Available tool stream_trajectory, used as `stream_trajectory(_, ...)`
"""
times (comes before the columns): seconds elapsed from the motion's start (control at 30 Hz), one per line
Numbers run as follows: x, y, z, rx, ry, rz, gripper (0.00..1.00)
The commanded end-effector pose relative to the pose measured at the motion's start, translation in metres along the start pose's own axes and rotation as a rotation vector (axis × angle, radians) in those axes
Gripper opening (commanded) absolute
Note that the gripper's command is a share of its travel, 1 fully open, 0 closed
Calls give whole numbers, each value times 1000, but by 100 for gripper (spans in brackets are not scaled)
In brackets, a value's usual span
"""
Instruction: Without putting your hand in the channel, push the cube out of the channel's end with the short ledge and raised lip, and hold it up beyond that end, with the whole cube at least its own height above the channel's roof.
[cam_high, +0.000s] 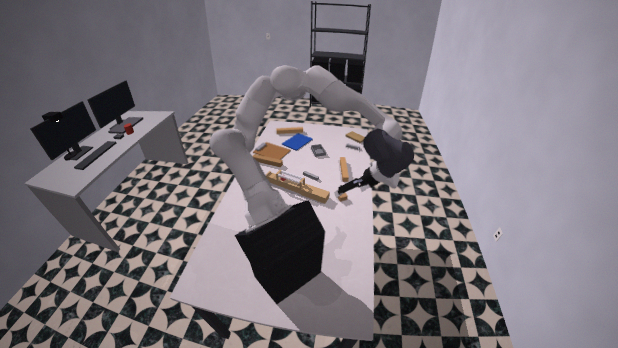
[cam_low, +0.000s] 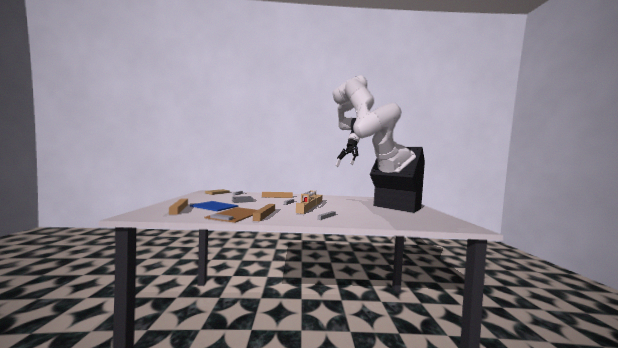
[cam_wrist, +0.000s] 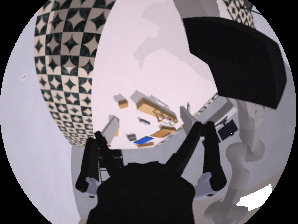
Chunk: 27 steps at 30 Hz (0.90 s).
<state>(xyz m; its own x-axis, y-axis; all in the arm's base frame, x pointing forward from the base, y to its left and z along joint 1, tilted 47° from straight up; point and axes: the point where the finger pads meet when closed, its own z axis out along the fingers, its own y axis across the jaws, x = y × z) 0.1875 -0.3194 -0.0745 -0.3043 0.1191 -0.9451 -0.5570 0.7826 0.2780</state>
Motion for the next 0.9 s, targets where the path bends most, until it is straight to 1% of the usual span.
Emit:
stream_trajectory(0.0,0,0,0,0,0,0,100)
stream_trajectory(0.53,0,0,0,0,0,0,100)
stream_trajectory(0.57,0,0,0,0,1,0,0)
stream_trajectory(0.67,2,1,0,-11,24,-3,0)
stream_trajectory(0.73,7,3,0,-34,76,-11,0)
stream_trajectory(0.8,14,6,-1,-72,167,-29,0)
stream_trajectory(0.87,24,7,-8,-124,304,-65,0)
